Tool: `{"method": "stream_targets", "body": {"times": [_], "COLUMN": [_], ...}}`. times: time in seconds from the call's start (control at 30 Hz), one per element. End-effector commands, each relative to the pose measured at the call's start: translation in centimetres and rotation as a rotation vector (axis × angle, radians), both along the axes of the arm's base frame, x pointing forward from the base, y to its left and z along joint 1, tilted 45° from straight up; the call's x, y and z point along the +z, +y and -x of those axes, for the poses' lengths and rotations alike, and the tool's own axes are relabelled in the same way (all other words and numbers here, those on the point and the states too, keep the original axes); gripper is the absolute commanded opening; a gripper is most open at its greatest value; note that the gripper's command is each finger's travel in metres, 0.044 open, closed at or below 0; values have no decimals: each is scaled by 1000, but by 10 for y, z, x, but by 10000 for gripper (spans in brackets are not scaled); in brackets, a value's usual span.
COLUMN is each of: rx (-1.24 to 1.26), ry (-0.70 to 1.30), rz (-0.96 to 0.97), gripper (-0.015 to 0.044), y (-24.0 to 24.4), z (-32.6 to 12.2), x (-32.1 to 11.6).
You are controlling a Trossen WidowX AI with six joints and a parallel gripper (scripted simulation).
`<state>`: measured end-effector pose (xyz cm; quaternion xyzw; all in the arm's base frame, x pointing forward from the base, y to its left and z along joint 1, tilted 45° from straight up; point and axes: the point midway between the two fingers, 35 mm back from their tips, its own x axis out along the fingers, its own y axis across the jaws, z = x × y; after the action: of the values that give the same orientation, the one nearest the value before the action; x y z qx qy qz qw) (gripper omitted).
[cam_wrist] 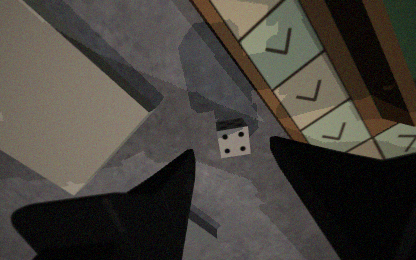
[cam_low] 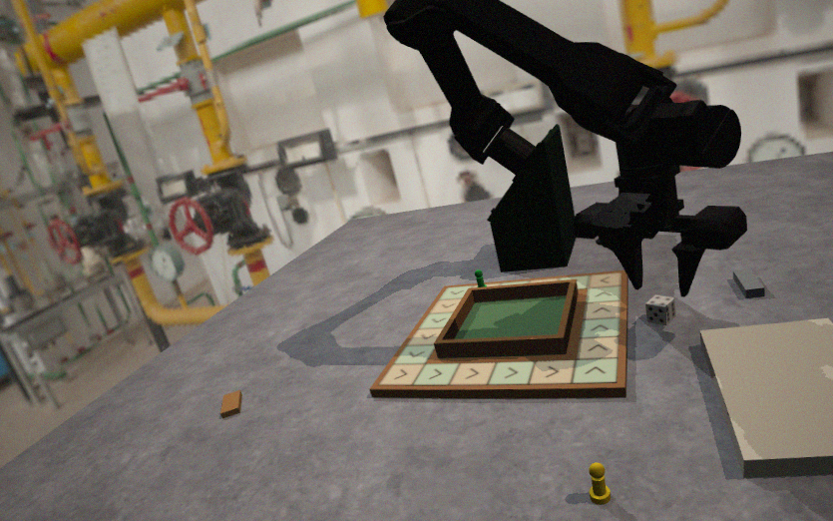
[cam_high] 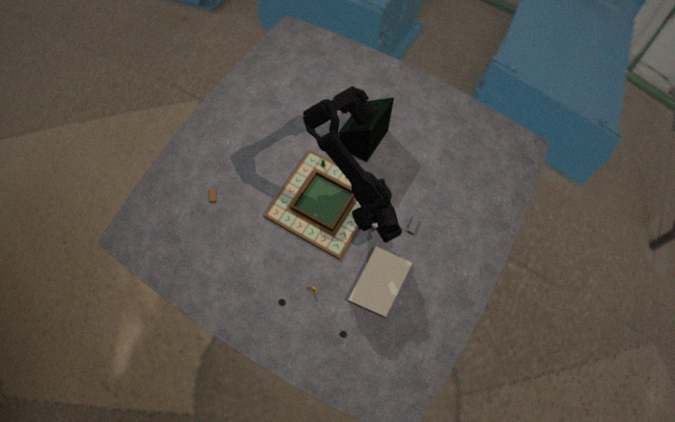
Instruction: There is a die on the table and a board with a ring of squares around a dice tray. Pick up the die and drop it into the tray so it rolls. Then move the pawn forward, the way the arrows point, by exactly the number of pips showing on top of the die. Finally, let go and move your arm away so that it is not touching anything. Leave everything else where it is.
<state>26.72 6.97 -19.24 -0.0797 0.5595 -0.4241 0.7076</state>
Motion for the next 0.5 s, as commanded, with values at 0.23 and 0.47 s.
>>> {"method": "stream_targets", "body": {"times": [0.23,0.47], "rx": [5,5], "ry": [11,11], "rz": [10,11], "gripper": [275,275], "y": [-15,-22], "z": [3,3], "x": [-14,-20]}}
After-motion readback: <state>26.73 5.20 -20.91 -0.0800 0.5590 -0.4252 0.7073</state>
